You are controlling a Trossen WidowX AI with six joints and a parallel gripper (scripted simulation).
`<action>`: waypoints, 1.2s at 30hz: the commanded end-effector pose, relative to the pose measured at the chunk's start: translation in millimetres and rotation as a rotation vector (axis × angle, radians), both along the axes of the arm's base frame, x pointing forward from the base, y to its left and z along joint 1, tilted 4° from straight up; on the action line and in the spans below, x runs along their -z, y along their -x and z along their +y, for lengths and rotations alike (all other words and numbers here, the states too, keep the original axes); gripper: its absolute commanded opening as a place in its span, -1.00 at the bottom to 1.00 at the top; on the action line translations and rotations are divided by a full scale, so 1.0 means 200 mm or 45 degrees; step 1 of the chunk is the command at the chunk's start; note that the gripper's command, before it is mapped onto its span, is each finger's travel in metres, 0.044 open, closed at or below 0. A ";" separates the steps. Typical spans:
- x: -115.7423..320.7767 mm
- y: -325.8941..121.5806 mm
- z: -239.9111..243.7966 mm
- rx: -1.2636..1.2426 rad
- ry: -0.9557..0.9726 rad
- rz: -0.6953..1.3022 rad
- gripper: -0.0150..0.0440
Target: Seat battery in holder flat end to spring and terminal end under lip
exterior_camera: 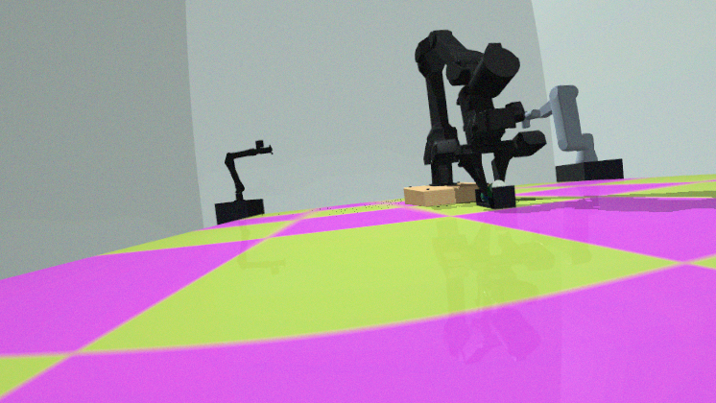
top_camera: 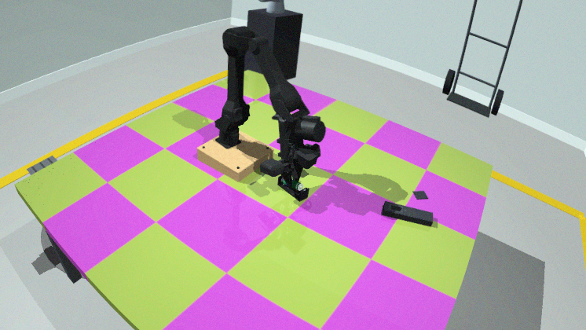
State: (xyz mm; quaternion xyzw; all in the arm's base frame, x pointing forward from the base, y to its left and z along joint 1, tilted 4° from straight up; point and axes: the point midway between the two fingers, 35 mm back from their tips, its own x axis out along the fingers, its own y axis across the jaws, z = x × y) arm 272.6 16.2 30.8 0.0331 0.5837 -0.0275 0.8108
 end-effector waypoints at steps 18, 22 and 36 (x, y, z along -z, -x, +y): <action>0.03 -0.01 0.00 -0.009 -0.013 0.184 -0.24; 0.03 -0.01 0.00 -0.008 -0.015 0.215 -0.24; 0.03 -0.02 0.00 -0.006 -0.022 0.324 -0.24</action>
